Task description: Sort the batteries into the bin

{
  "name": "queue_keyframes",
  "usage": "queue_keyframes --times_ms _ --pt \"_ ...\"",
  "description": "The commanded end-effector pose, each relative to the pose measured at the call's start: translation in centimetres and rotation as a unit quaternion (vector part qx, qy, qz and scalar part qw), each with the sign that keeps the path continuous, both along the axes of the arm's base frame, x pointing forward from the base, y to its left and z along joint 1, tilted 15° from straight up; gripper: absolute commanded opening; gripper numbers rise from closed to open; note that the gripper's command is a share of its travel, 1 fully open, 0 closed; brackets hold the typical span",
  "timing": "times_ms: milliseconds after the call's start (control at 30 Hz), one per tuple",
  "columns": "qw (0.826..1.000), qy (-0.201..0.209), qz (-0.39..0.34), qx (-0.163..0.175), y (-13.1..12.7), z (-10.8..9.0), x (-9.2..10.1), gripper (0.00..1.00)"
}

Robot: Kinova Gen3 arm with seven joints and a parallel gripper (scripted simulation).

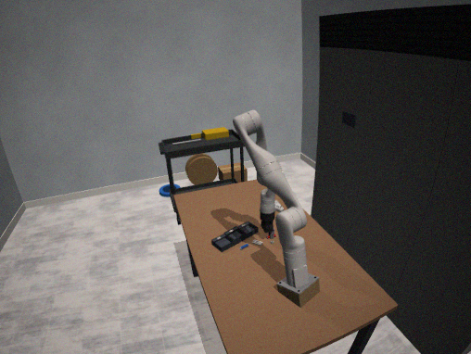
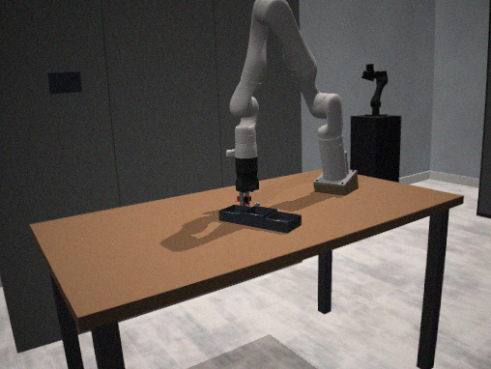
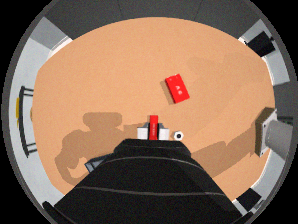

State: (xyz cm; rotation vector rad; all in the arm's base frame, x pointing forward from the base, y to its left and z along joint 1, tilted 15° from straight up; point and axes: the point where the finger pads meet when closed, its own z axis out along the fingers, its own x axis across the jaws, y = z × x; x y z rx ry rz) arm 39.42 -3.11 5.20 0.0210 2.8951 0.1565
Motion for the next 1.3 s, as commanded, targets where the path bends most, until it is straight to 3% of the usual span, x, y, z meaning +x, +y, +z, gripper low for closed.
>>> queue_keyframes --times_ms 0,700,1267 --pt "1.000 -0.001 0.000 0.000 0.0 0.1 0.0 0.31" --pt "1.000 -0.001 0.000 0.000 0.0 0.1 0.0 0.31" --pt "1.000 -0.001 0.000 0.000 -0.5 4.9 -1.2 0.31"
